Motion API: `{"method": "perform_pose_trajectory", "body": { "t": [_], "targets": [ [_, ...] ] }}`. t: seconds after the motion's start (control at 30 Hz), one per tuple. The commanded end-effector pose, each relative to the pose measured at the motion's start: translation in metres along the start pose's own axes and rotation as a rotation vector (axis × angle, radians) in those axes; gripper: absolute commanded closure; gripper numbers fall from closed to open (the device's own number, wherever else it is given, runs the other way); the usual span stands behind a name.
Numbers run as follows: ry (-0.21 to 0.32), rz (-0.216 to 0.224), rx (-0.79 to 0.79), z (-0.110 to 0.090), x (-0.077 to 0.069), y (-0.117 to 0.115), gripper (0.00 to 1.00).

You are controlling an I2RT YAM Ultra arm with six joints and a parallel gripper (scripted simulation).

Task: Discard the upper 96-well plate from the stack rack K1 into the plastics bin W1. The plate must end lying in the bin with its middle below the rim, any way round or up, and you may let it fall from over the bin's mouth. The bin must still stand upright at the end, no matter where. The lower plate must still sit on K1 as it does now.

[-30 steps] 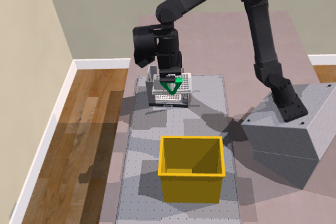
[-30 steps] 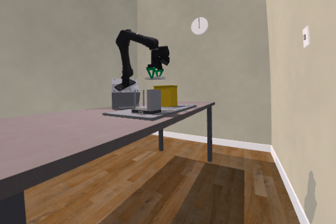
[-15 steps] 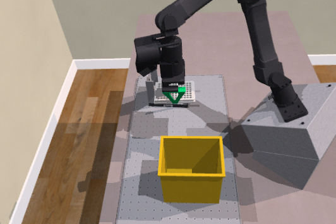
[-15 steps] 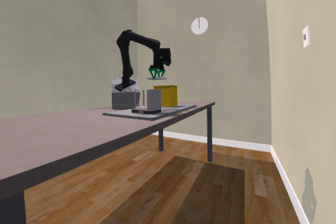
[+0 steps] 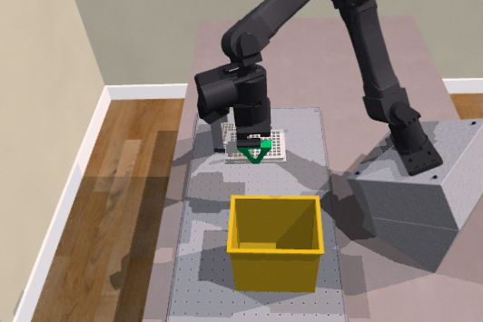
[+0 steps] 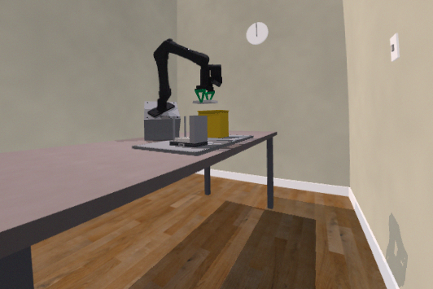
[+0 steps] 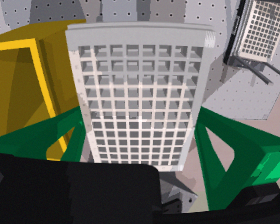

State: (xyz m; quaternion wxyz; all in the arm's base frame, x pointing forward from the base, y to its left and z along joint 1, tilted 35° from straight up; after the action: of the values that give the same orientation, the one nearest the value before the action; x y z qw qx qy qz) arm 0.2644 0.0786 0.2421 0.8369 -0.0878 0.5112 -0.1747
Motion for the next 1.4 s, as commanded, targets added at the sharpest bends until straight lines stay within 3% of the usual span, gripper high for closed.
{"method": "perform_pose_trajectory", "body": {
  "t": [0.0, 1.37],
  "targets": [
    [-0.021, 0.001, 0.03, -0.002, -0.005, 0.008, 1.0],
    [-0.019, 0.003, 0.029, -0.04, -0.004, 0.119, 1.0]
  ]
}}
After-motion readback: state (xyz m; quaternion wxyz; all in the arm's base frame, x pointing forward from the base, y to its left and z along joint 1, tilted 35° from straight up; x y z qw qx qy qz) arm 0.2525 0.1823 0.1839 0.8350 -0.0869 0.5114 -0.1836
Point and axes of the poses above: the point where the finger pads meet when closed, its own x axis out along the fingers, its own y axis across the jaws, z = x × y, the point moved 8 cm from there along -x, back along the fingers, and after that the axes turned 6 degrees about x, right-handed, at the moved point
